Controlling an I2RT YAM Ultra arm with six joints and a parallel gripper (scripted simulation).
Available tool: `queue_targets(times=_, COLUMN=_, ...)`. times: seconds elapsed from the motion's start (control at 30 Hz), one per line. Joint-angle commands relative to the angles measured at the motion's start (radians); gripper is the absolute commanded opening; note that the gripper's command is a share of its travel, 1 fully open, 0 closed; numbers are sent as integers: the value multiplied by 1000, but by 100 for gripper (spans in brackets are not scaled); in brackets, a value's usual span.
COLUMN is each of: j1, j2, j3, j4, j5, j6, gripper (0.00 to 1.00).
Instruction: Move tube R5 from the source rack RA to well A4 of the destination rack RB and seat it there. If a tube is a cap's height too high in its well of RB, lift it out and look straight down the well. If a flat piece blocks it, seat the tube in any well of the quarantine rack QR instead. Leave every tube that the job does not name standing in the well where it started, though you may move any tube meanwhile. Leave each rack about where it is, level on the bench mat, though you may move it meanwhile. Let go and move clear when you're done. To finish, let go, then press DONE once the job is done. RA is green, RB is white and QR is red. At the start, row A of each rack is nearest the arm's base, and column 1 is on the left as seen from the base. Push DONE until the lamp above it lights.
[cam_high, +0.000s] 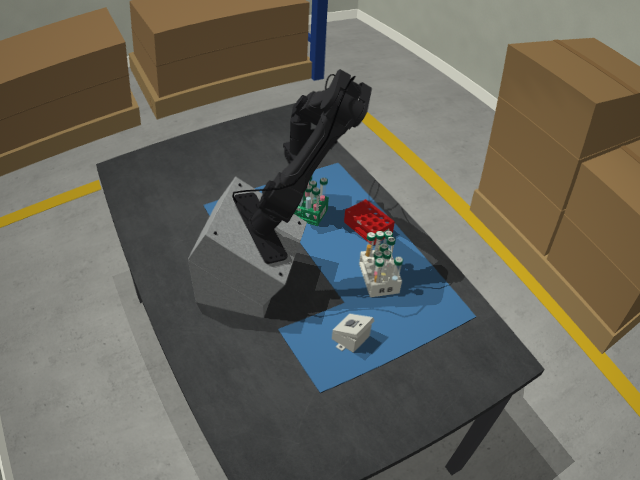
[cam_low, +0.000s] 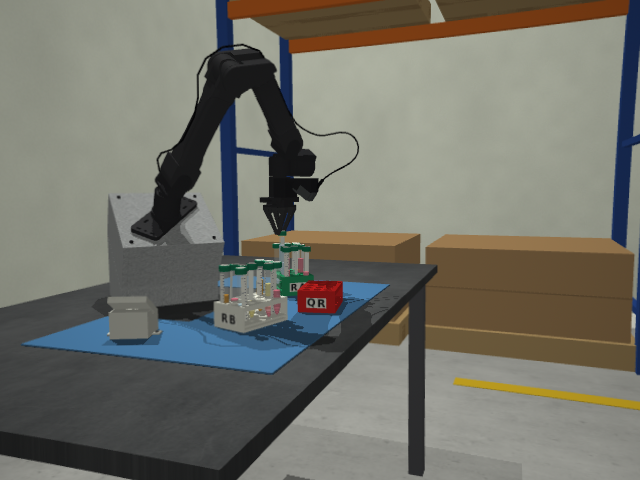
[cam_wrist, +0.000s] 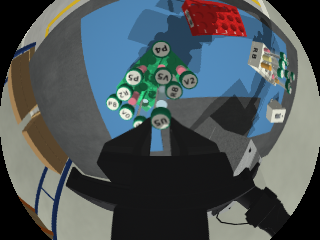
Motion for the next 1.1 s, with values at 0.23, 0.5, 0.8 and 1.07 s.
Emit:
queue_targets(times=0.23, j1=-4, j2=17, j3=-13, j4=42, j5=16, j6=-21, gripper=0)
queue_targets(times=0.5, j1=-10, j2=18, j3=-40, j4=61, j5=17, j6=-30, gripper=0)
queue_targets(times=0.8, j1=-18, j2=20, j3=-48, j4=78, j5=17, j6=-36, gripper=0)
queue_targets(times=1.07, j1=-24, j2=32, j3=-58, j4=97, j5=17, j6=-44, gripper=0)
